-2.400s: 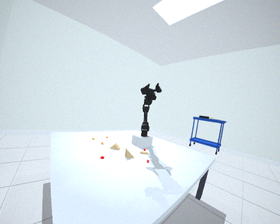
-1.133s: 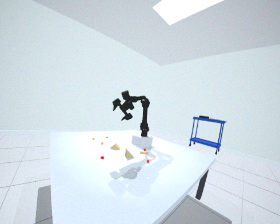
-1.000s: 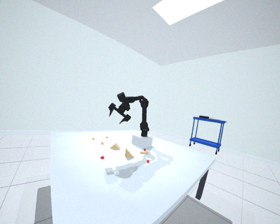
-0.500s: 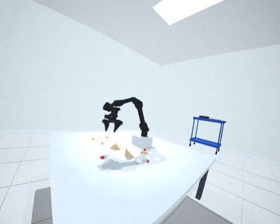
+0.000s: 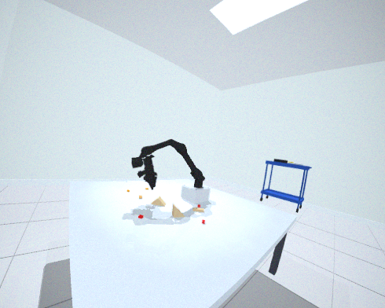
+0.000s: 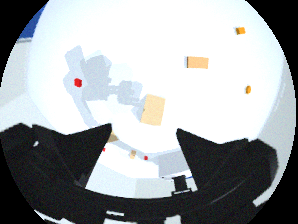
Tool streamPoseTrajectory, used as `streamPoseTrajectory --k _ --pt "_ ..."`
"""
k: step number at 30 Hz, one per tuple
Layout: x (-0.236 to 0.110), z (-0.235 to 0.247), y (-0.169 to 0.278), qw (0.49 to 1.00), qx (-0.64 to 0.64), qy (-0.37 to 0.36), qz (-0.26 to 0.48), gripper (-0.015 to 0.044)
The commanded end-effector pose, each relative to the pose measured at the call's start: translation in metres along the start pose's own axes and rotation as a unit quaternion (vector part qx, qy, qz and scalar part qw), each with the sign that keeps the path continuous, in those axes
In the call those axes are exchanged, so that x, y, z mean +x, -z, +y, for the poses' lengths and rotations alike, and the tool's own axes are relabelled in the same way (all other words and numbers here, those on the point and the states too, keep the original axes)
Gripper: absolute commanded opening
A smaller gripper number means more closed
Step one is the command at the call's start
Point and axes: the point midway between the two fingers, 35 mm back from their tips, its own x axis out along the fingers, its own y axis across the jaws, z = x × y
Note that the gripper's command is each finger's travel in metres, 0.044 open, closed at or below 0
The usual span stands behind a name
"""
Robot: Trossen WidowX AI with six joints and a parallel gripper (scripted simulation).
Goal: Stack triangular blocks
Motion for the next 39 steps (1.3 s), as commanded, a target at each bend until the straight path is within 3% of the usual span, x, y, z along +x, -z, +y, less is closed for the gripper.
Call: streamPoseTrajectory --k 1,9,25,39 --pt "0.005 -0.015 -0.001 0.996 0.077 0.016 0.031 0.044" --pt "0.009 -0.015 -0.001 0.996 0.077 0.016 0.031 0.044" --pt "0.106 -0.022 0.01 0.996 0.077 0.017 0.033 0.044" --pt "0.107 -0.02 0.01 0.996 0.077 0.017 0.033 0.044"
